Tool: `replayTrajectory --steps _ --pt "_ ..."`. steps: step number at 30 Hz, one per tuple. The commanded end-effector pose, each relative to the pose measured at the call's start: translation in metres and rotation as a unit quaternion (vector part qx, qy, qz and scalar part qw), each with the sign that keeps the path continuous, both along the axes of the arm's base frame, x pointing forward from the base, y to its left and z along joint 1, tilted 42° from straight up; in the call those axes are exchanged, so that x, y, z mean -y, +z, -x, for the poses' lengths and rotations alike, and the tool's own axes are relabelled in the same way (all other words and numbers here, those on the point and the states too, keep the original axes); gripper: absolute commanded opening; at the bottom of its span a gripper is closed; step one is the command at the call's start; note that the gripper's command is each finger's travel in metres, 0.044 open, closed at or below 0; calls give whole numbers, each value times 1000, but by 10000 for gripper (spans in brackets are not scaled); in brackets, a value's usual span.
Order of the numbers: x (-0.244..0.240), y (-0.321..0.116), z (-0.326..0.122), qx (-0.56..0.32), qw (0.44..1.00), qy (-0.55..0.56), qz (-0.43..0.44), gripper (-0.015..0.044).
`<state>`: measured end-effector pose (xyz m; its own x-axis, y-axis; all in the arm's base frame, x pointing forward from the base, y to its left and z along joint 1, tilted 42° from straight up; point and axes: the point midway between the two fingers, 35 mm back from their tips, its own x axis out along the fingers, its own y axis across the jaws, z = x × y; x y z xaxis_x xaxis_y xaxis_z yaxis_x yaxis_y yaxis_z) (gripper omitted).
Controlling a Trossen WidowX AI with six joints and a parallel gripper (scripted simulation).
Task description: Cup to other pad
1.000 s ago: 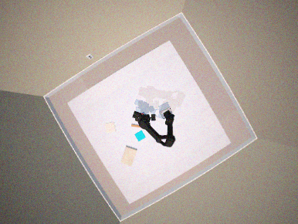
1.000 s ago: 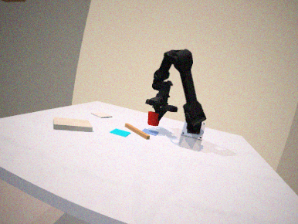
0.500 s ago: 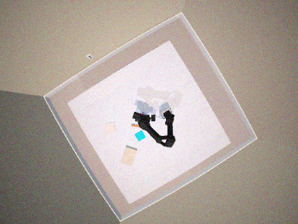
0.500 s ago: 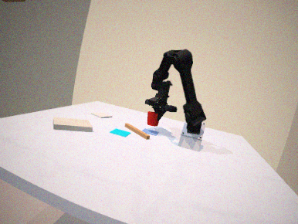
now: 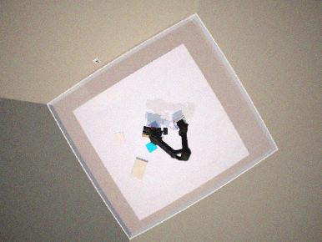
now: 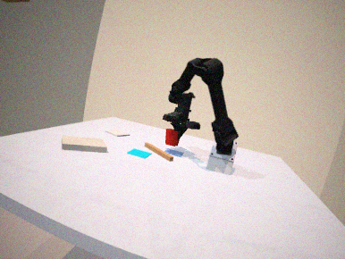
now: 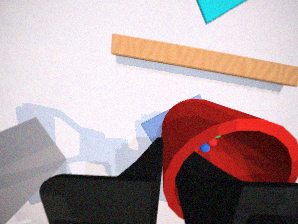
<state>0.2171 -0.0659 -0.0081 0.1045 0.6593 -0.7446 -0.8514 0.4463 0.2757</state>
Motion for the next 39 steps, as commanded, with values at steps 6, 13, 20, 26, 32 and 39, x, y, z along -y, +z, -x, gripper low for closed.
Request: replayTrajectory --steps 6,13,20,26,32,39 --pt "-11 14 -16 4 1000 -1 0 0" --pt "-20 23 -26 4 1000 -1 0 0" --pt "-29 33 -37 4 1000 -1 -1 0" --pt "-37 42 -46 5 1000 -1 -1 0" --pt "-44 51 -56 5 1000 -1 -1 0" --pt "-54 62 -69 5 1000 -1 -2 0"
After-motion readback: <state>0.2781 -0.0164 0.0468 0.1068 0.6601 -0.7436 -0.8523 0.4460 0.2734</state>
